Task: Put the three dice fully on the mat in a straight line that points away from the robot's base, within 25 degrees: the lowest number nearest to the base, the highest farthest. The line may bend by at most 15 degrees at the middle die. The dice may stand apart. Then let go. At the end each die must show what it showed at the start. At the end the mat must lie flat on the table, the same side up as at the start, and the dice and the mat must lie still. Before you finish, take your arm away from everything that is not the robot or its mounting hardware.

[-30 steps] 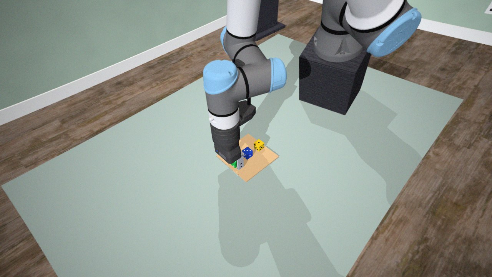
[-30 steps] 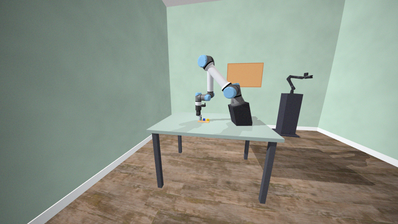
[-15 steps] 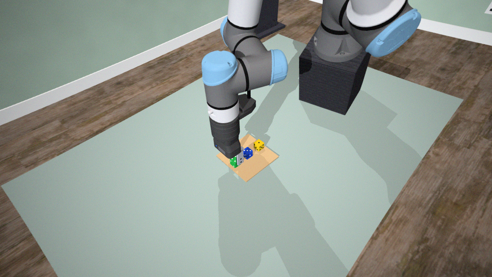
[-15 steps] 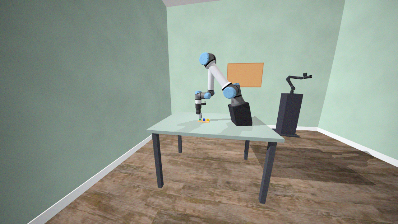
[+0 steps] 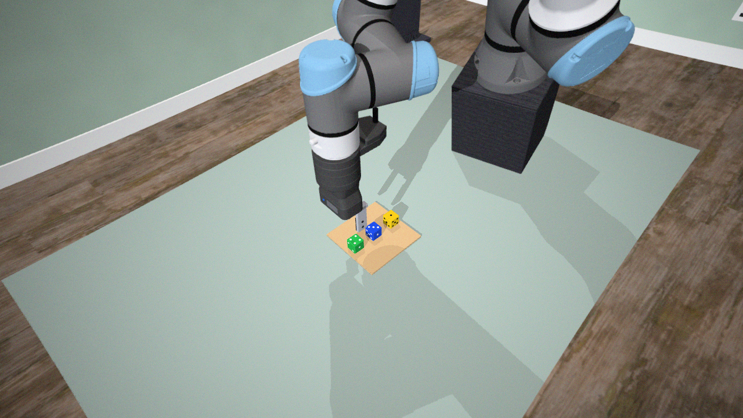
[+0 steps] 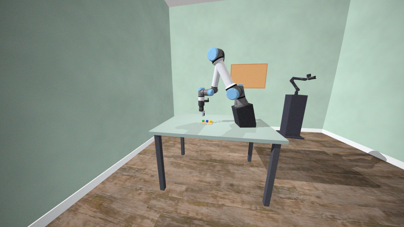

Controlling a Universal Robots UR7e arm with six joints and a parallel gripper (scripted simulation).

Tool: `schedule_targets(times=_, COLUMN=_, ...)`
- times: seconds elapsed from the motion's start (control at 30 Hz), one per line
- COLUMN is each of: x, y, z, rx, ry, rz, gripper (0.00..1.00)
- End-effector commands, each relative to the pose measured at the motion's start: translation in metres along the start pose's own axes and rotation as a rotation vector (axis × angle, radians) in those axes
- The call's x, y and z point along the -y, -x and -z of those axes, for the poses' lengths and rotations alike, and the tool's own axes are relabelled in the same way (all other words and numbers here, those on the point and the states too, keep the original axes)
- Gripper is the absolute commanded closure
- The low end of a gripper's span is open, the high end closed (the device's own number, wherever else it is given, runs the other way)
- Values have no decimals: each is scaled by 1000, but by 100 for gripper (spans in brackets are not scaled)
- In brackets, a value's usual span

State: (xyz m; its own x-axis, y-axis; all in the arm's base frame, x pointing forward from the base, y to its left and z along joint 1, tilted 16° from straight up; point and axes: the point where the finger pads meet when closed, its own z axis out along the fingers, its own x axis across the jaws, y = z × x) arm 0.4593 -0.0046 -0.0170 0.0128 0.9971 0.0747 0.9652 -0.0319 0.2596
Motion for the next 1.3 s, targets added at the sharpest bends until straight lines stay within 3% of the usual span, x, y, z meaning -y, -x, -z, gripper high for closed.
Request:
schedule_targets(times=0.0, x=0, y=0, z=11, rx=0, ry=1, rz=0, gripper=21)
schedule_targets(times=0.27, x=0, y=0, z=16, rx=0, ry=1, rz=0, gripper=21)
schedule_targets(times=0.3, x=0, y=0, z=16, rx=0, ry=1, rz=0, gripper=0)
schedule_targets(times=1.27, x=0, y=0, z=23, rx=0, ry=1, rz=0, gripper=0)
